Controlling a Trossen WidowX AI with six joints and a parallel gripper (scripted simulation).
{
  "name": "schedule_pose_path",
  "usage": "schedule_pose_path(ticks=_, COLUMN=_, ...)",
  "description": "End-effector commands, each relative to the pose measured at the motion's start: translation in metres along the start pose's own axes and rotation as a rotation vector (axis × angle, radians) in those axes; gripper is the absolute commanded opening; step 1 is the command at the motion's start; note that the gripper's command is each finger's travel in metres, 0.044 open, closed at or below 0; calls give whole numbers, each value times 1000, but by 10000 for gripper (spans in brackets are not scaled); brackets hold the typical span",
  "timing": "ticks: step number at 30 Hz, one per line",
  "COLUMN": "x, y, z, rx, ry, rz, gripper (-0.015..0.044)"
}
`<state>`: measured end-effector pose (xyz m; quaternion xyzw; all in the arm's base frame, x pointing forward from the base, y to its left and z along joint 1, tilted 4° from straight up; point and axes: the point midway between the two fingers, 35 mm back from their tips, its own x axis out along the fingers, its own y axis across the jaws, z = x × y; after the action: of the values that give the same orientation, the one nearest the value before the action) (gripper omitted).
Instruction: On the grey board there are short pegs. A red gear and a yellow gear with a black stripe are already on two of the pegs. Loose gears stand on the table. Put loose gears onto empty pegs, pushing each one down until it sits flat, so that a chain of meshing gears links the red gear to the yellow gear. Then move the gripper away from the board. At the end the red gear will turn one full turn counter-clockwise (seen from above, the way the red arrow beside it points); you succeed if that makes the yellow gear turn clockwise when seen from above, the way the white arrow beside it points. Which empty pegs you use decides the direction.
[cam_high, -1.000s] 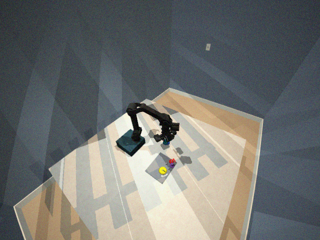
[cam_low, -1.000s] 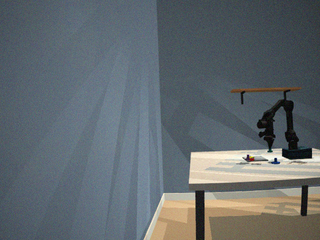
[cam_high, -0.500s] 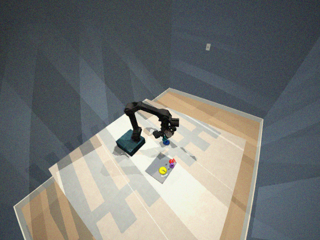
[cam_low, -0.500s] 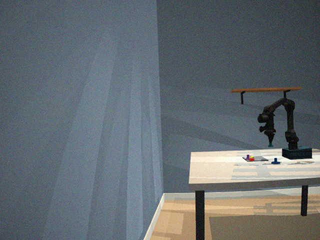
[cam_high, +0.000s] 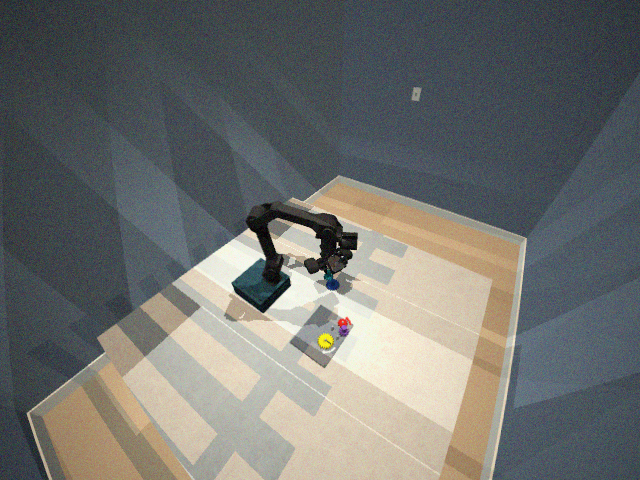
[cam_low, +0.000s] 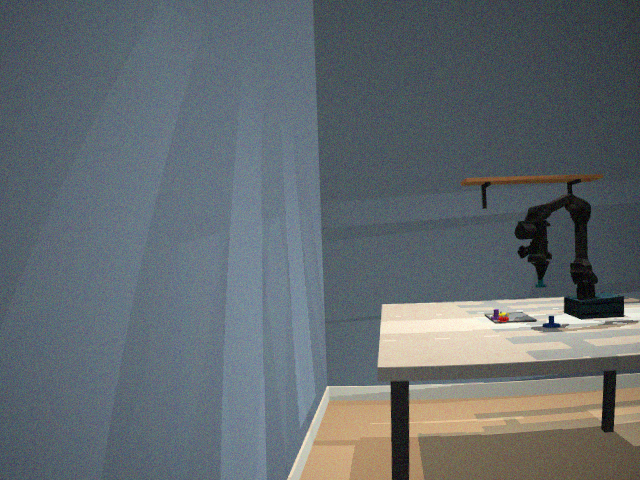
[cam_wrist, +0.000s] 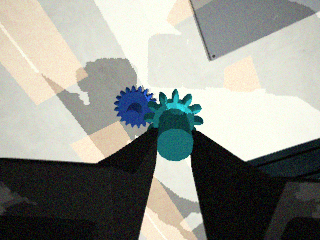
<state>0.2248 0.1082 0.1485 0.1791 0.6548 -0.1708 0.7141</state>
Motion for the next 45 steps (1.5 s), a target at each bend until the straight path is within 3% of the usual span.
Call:
schedule_pose_path(ticks=1, x=2, y=1, z=7, rx=-1, ry=1, rz=2, gripper=0)
schedule_pose_path(ticks=45, x=41, y=-16, z=115, rx=-18, ry=-12, rz=-4, gripper=0)
